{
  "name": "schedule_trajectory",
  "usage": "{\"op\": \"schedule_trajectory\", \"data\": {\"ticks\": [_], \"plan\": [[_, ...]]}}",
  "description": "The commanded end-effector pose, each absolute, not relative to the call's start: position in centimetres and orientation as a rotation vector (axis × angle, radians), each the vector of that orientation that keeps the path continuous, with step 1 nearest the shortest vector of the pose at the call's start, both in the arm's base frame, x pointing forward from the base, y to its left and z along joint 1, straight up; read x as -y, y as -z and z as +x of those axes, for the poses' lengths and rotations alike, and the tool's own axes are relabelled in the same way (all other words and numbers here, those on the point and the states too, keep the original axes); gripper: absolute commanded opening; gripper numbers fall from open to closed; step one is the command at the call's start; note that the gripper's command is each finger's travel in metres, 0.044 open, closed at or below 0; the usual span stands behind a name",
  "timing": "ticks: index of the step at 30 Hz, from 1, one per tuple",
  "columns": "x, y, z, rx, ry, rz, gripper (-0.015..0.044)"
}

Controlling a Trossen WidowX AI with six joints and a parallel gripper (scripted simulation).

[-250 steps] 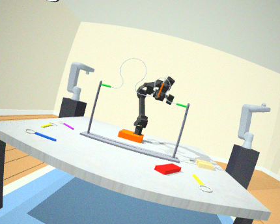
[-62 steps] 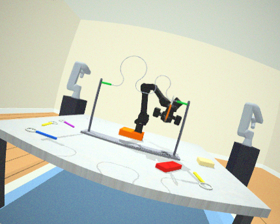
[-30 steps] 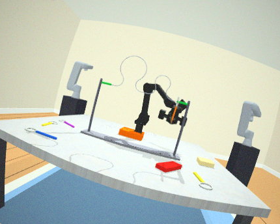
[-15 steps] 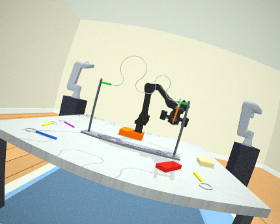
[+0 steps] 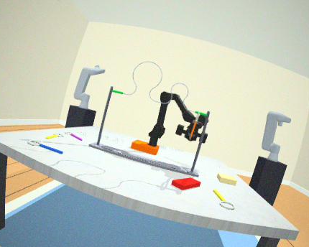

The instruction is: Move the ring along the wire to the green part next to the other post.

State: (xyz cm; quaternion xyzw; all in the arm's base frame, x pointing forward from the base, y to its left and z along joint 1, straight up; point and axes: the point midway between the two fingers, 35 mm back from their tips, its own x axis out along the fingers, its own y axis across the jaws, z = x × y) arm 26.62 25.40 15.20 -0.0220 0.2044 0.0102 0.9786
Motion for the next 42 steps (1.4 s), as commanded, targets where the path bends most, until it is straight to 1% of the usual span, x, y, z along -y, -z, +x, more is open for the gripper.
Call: {"op": "schedule_trajectory", "data": {"ticks": [1, 17, 29, 42], "plan": [[-25.4, -15.1, 26.7, -0.409, -0.014, -0.042, -0.0150], [-25.4, -15.1, 26.7, -0.409, -0.014, -0.042, -0.0150], [-25.4, -15.2, 26.4, -0.412, -0.019, -0.045, 0.0160], [-25.4, -17.0, 22.1, -0.413, -0.014, -0.042, 0.0160]]}}
